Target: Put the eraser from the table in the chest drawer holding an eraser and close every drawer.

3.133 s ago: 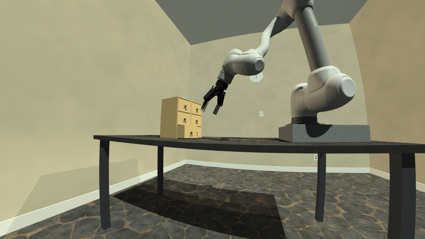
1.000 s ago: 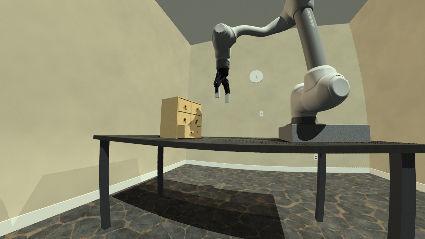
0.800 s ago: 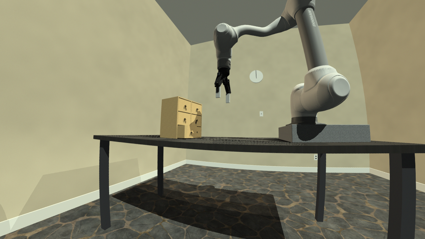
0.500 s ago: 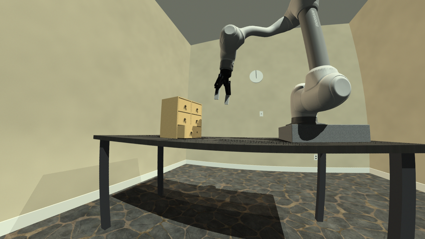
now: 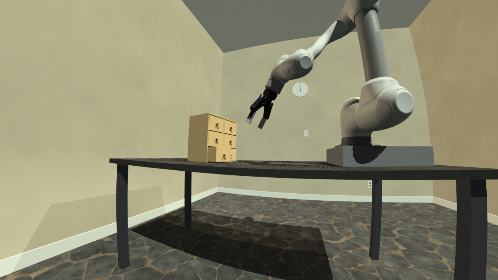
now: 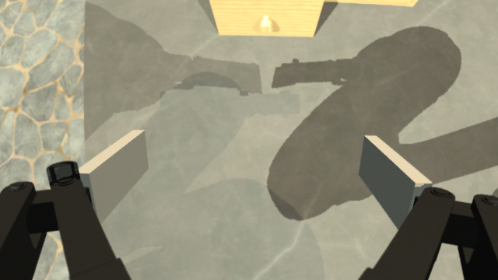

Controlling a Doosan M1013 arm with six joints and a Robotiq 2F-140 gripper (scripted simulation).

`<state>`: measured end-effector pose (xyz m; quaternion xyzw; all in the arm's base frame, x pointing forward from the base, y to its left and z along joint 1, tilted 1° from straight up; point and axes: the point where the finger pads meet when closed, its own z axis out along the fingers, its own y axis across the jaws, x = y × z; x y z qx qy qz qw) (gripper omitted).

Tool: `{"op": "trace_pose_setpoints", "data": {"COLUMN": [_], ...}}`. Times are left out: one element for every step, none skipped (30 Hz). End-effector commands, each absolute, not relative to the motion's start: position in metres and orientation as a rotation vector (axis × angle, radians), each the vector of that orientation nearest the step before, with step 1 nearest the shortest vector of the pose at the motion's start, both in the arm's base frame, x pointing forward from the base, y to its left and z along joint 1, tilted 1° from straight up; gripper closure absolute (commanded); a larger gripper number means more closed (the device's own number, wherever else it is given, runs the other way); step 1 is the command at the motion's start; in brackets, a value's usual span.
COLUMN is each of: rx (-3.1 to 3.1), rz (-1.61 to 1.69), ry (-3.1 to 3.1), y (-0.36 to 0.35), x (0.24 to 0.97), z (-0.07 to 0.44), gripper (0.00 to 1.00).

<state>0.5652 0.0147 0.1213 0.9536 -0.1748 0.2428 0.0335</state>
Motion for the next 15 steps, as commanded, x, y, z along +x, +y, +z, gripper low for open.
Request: {"op": "trace_pose_setpoints", "data": {"rx": [2.841,2.832,2.821,2.811,2.803,2.793,2.782,2.774,2.765,2.754,2.744,2.736,2.723,2.711,2.702], "rz": [0.875,0.9,0.921,0.942,0.963,0.983,1.002,1.022,1.041,1.06,1.079,1.1,1.119,1.14,1.162], "ry": [-0.544,-0.541,-0.54,-0.538,-0.536,-0.534,-0.532,-0.53,-0.528,-0.527,-0.525,-0.522,-0.52,-0.518,-0.515], "y": [0.012,0.012,0.011,0.01,0.01,0.009,0.009,0.008,0.008,0.007,0.007,0.007,0.006,0.005,0.006], "x": [0.57,0.571,0.572,0.573,0.575,0.576,0.577,0.578,0.579,0.58,0.581,0.582,0.583,0.585,0.586], "z": [0.115,0.113,0.112,0.111,0.109,0.108,0.107,0.106,0.104,0.103,0.102,0.101,0.099,0.098,0.097], "gripper": [0.0,0.0,0.0,0.0,0.0,0.0,0.0,0.0,0.0,0.0,0.0,0.0,0.0,0.0,0.0]}}
